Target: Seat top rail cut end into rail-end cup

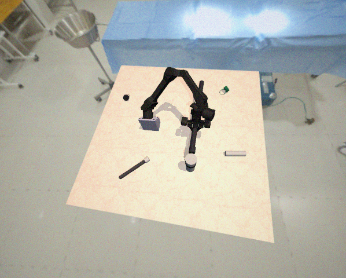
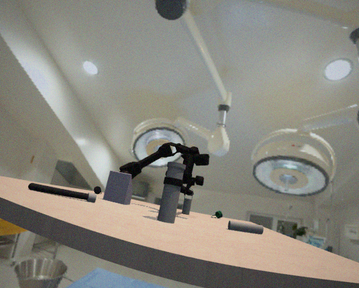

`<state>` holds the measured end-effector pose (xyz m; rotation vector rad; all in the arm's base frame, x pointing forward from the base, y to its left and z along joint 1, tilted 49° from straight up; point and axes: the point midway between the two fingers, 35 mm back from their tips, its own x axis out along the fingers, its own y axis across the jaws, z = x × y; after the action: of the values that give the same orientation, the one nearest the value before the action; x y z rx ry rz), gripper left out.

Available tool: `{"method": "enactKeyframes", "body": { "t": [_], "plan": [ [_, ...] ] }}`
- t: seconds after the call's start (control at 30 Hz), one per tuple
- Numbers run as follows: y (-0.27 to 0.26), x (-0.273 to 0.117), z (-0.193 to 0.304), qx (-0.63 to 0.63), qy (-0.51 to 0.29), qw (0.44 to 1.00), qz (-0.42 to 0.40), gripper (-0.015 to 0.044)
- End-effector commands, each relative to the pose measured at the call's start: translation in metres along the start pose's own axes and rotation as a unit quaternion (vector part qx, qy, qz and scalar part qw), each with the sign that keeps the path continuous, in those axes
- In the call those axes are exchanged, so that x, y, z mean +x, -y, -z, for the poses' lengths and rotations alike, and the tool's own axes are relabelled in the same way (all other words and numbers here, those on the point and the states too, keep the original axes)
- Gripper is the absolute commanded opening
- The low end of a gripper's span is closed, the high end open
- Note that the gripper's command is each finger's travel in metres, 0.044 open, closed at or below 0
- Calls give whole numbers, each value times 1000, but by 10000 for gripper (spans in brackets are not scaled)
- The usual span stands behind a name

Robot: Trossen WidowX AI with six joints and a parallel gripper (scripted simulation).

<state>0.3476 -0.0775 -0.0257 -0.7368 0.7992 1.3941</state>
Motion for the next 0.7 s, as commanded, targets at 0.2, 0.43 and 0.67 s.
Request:
{"method": "enactKeyframes", "body": {
  "t": [0.2, 0.43, 0.67],
  "plan": [
    [1, -4, 8, -1, -10, 1000, 5, 0],
    [1, -4, 8, -1, -10, 1000, 5, 0],
    [0, -2, 4, 0, -5, 1000, 2, 0]
  ]
}}
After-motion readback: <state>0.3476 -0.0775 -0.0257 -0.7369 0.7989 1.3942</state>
